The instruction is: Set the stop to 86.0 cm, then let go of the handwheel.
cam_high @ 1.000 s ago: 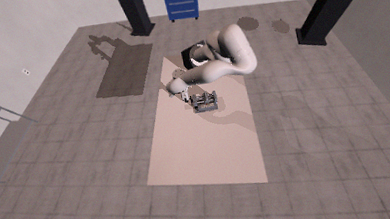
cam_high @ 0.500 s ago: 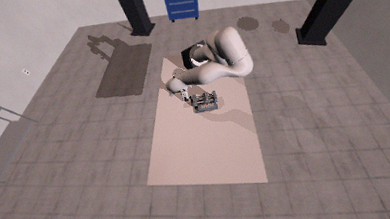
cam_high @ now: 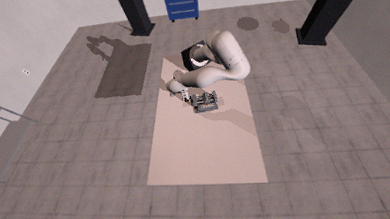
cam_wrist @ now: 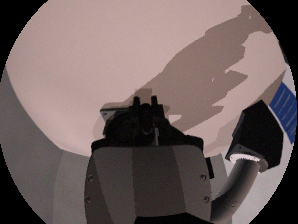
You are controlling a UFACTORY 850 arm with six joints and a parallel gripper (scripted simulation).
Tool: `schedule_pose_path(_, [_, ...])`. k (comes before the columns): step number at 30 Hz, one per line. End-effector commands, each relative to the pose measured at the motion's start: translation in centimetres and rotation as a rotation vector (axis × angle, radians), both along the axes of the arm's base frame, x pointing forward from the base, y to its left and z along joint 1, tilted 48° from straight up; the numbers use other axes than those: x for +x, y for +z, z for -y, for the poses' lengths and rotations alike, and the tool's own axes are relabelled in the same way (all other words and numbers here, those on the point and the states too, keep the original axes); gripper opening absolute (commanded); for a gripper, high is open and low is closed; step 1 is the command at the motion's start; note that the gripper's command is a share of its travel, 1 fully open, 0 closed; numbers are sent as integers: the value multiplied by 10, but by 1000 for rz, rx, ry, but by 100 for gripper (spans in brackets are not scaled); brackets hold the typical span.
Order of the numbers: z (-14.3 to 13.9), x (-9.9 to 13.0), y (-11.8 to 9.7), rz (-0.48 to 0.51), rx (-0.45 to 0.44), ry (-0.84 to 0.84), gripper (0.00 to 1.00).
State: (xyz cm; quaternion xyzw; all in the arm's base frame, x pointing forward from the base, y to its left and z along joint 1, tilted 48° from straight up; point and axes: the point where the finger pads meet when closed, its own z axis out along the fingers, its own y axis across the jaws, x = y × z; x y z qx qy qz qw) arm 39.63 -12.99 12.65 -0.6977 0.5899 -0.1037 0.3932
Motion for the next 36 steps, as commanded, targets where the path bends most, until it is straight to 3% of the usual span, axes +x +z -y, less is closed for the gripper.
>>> schedule_pose_path(1, [-2, 4, -3, 1, 0, -1, 6])
schedule_pose_path(36, [-9, 23, -7, 1, 0, -1, 6])
